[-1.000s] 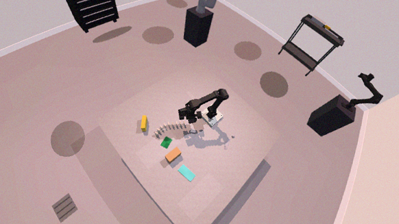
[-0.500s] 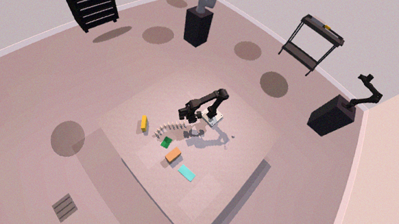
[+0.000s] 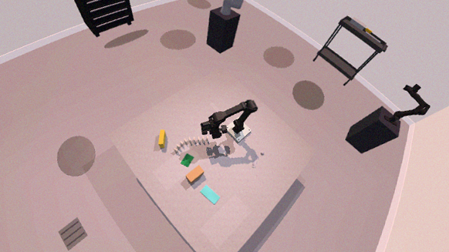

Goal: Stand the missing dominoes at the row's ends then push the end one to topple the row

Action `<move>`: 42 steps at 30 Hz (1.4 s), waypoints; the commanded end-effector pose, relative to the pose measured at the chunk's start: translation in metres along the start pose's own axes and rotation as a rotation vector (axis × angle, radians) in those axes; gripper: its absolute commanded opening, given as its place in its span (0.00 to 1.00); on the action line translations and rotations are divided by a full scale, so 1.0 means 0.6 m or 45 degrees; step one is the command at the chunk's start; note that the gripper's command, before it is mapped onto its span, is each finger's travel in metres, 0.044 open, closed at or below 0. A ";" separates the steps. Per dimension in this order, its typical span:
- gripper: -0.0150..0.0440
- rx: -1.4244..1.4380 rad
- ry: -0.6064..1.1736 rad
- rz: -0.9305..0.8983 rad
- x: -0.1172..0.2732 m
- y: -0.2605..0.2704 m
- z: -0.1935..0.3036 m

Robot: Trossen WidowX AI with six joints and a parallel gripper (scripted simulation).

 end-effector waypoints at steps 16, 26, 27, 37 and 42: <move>0.25 0.007 -0.005 0.004 -0.134 0.003 -0.001; 0.25 0.007 -0.005 0.005 -0.132 -0.012 0.002; 0.25 0.007 -0.005 0.005 -0.132 -0.015 0.002; 0.25 0.007 -0.004 0.006 -0.131 -0.042 0.007; 0.25 0.007 -0.004 0.007 -0.130 -0.056 0.010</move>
Point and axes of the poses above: the point midway between the two fingers, 35 mm back from their tips, its own x axis back along the fingers, its own y axis across the jaws, z = x × y, the point moved 8 cm from there along x, back along the fingers, and after that the axes turned 13 degrees about x, right-handed, at the moved point
